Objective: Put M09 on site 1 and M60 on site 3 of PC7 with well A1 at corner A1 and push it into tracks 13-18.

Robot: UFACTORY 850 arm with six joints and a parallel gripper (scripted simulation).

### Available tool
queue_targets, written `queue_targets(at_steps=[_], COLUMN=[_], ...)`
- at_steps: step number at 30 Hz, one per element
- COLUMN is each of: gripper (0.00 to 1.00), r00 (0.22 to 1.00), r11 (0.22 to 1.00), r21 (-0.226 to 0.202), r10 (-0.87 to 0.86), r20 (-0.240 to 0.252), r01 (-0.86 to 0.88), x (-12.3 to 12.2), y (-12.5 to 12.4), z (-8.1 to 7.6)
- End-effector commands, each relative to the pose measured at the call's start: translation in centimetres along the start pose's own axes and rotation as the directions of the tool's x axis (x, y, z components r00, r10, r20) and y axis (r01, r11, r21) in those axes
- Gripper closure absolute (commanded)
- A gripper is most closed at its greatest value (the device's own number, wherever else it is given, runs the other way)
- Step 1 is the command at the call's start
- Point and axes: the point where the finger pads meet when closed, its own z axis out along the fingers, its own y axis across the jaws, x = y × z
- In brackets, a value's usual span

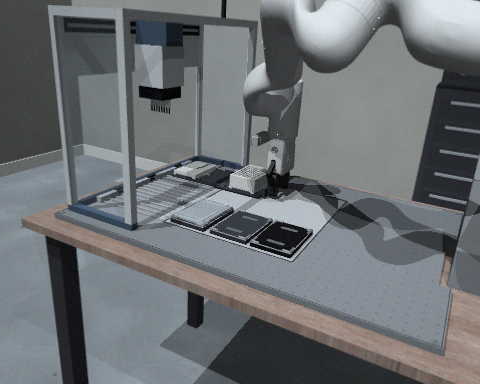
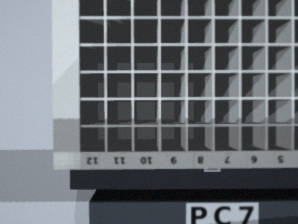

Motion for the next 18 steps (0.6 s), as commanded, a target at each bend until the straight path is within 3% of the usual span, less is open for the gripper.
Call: queue_targets(at_steps=[1, 18], gripper=[0.18, 0.18], r00=[1.000, 1.000], r11=[1.000, 1.000], r21=[0.000, 0.000], r10=[-0.001, -0.001], r20=[-0.002, -0.002], r01=[0.001, 0.001], x=[0.30, 0.80], y=[0.01, 0.01], z=[-0.12, -0.12])
